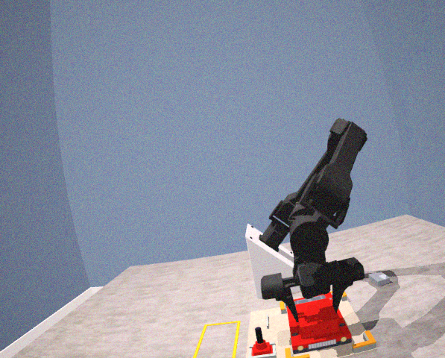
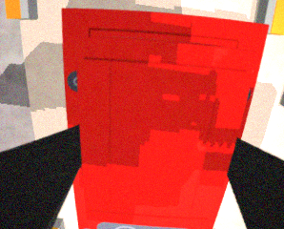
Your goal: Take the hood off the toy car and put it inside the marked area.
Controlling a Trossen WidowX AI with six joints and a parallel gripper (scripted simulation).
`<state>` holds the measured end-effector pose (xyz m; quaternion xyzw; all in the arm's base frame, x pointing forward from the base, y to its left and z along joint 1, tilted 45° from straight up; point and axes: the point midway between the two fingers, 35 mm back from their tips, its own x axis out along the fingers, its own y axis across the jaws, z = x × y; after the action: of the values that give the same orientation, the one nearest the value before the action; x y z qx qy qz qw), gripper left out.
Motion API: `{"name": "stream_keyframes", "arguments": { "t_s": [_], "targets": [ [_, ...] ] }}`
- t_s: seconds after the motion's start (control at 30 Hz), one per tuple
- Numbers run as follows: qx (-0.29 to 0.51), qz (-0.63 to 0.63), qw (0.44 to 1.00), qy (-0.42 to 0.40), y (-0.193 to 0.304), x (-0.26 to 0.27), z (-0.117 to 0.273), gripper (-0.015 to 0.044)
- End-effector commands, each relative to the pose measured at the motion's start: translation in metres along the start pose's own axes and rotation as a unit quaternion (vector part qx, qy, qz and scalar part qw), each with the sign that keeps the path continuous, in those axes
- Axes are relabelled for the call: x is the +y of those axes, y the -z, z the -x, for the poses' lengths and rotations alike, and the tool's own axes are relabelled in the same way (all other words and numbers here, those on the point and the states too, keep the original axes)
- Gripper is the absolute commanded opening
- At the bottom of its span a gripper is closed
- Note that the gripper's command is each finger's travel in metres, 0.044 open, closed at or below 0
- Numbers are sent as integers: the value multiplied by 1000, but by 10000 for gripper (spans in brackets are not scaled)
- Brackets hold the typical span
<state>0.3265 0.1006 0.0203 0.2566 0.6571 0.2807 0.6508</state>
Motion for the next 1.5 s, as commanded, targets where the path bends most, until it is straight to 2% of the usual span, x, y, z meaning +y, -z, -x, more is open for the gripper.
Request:
{"name": "stream_keyframes", "arguments": {
  "t_s": [0.0,1.0,1.33,1.47],
  "targets": [
    [-4,0,1000,1,-1,-1,5,0],
    [-3,0,1000,1,-1,-1,25,0],
    [-3,0,1000,2,-1,-2,67,0],
    [0,-4,1000,-1,0,-3,59,0]
  ]
}}
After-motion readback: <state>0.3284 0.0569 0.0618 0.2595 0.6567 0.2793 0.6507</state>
